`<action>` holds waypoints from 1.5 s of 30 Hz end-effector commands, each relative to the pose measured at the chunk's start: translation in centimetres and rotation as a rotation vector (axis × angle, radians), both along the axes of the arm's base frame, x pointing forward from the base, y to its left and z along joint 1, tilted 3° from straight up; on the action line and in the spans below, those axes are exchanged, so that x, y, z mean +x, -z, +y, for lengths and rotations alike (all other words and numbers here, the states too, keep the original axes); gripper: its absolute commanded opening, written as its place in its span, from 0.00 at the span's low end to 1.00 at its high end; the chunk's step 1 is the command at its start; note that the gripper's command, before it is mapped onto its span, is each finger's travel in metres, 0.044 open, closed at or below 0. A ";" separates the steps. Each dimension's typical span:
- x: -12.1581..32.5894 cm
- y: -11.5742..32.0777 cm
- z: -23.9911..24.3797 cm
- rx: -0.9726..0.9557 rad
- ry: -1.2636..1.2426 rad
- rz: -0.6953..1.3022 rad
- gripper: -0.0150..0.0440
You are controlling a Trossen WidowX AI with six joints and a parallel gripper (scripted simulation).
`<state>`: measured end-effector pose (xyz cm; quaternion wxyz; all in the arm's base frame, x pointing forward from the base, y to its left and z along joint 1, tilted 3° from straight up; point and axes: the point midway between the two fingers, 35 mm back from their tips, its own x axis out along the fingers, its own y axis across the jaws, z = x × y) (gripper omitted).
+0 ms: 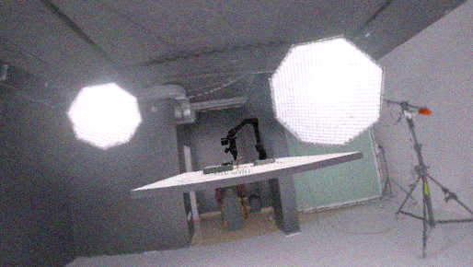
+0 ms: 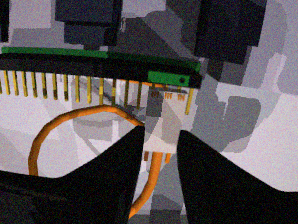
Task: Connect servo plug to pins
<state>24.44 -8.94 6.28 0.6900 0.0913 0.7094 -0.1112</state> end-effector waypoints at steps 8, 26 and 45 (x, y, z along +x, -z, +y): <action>0.4 0.2 0.0 -0.002 0.003 -0.002 0.43; 0.6 -5.8 0.2 -0.002 0.003 -0.002 1.00; 0.6 -5.8 0.2 -0.002 0.003 -0.002 1.00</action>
